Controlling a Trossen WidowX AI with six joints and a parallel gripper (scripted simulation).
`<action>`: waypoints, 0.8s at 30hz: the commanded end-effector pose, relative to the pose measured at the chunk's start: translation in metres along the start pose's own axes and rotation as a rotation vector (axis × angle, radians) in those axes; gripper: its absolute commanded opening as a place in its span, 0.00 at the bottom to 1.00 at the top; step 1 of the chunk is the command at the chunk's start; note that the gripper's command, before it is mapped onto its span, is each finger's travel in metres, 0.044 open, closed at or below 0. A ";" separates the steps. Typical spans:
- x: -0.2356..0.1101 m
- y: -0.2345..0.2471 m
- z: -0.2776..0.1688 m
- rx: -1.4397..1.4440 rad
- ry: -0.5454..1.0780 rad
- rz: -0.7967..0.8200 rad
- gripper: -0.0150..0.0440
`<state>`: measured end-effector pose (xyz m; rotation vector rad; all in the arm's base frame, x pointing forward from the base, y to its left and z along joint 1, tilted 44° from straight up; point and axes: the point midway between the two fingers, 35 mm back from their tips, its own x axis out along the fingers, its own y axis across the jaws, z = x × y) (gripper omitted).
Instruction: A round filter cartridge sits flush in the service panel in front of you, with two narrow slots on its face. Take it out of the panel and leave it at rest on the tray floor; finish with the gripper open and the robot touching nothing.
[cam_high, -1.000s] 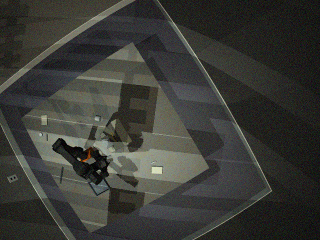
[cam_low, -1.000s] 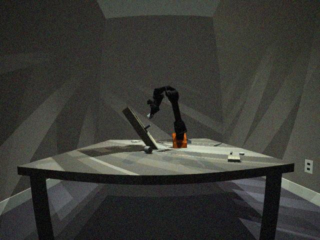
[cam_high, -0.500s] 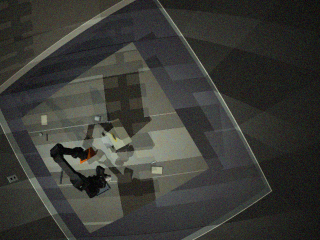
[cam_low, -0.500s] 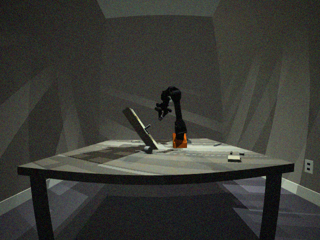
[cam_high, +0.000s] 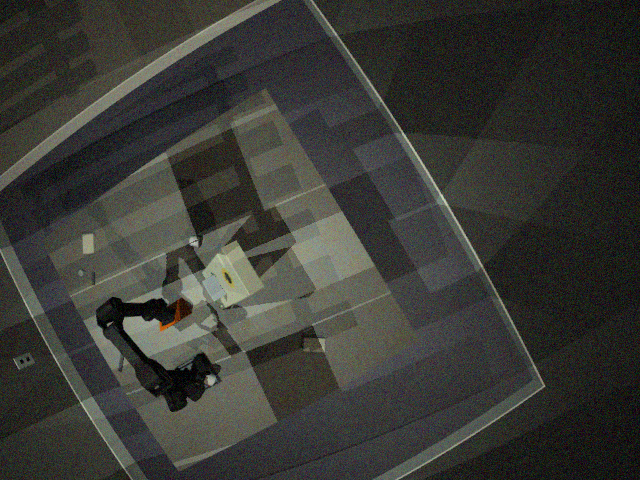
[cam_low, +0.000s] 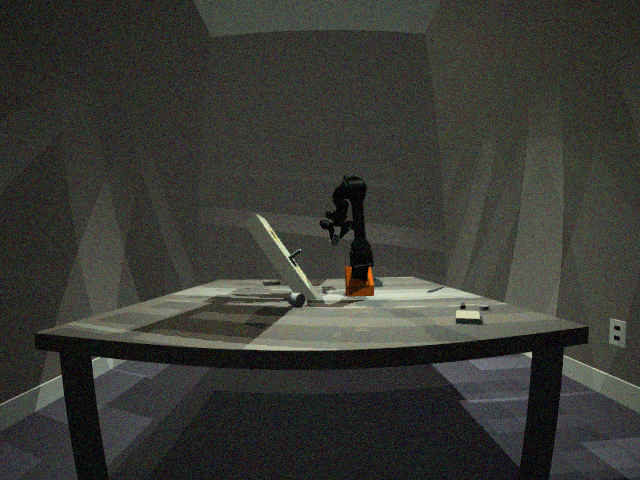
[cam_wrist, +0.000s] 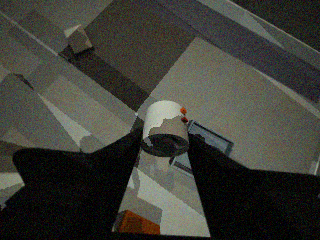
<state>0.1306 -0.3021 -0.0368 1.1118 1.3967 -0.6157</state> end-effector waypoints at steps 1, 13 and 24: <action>0.013 -0.024 -0.008 0.071 0.001 -0.037 0.25; 0.055 -0.099 -0.053 0.311 -0.002 -0.181 0.25; 0.083 -0.141 -0.104 0.503 0.008 -0.291 0.25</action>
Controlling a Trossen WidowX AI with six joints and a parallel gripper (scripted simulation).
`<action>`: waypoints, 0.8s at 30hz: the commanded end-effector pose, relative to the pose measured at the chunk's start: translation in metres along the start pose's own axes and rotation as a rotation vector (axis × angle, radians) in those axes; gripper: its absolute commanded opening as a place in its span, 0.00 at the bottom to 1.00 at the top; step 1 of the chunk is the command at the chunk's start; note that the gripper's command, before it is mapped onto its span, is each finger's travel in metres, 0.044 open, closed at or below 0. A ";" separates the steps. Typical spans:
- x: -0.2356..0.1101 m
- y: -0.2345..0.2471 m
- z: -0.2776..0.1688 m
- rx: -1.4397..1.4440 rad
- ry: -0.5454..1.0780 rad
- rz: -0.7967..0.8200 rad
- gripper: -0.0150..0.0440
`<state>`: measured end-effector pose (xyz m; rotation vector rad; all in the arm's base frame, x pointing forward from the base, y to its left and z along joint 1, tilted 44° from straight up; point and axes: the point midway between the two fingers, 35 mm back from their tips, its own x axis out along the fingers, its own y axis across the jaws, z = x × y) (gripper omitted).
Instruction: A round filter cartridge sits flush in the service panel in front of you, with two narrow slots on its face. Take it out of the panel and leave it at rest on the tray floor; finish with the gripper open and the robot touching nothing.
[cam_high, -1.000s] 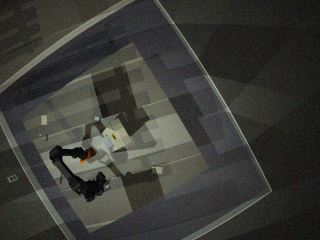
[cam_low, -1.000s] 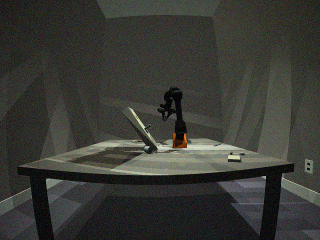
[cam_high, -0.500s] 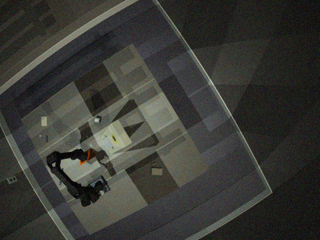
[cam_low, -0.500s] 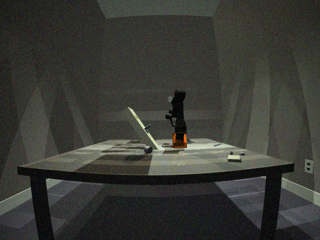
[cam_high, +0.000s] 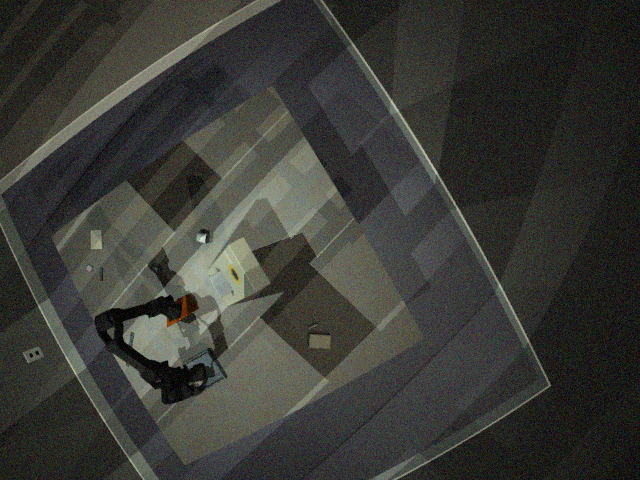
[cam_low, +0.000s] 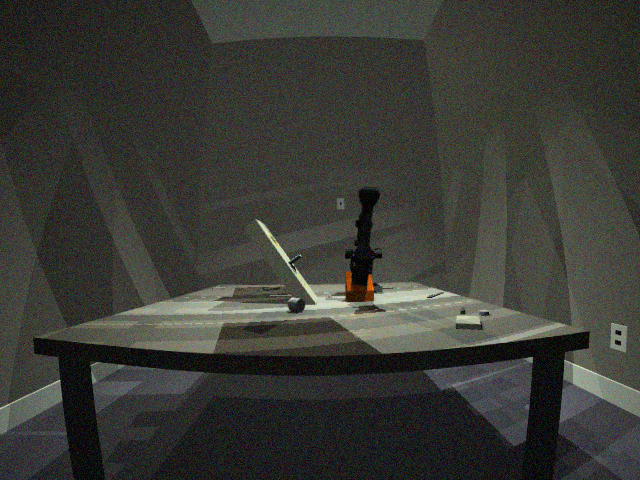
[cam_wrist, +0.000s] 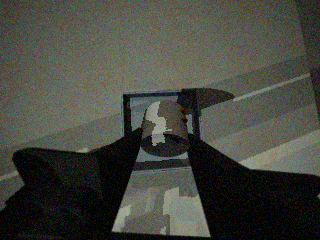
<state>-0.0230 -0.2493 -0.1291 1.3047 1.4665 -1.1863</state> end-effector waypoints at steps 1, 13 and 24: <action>0.005 -0.005 -0.002 0.025 -0.007 -0.016 0.25; 0.063 -0.006 -0.034 0.025 -0.007 -0.017 0.25; 0.067 -0.005 -0.041 0.029 0.010 -0.013 0.57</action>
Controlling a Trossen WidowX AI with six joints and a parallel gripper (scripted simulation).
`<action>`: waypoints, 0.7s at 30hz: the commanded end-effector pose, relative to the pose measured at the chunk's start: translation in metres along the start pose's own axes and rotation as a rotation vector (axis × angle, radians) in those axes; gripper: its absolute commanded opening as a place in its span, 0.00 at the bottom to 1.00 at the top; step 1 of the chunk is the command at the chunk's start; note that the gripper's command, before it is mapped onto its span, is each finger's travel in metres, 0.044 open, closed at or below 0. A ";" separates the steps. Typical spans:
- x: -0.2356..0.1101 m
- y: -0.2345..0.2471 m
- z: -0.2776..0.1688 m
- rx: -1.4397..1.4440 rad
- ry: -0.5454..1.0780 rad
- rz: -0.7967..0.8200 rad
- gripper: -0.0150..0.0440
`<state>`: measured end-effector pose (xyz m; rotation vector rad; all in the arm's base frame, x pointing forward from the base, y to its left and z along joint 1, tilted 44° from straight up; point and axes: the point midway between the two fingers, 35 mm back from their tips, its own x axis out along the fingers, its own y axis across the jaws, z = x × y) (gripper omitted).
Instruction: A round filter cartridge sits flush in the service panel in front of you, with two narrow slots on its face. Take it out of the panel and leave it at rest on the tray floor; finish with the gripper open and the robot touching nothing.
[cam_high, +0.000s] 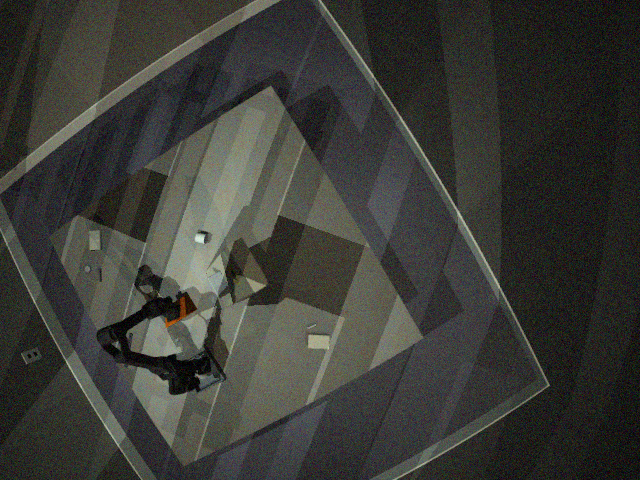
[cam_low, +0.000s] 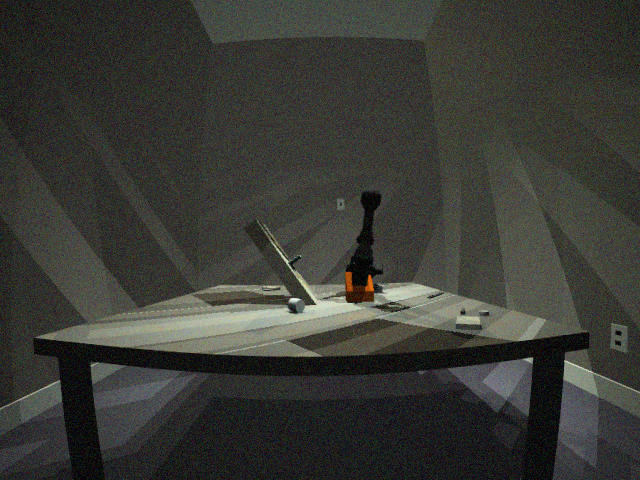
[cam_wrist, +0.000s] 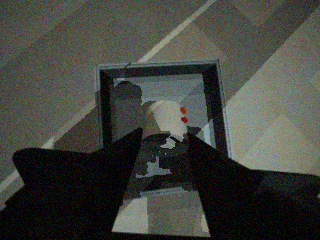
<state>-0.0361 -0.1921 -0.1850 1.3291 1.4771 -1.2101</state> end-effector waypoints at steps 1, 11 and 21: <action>-0.001 0.000 0.002 0.002 -0.007 0.000 0.61; -0.001 0.000 0.002 0.002 -0.007 0.000 1.00; -0.054 0.001 0.034 -0.005 -0.009 -0.003 1.00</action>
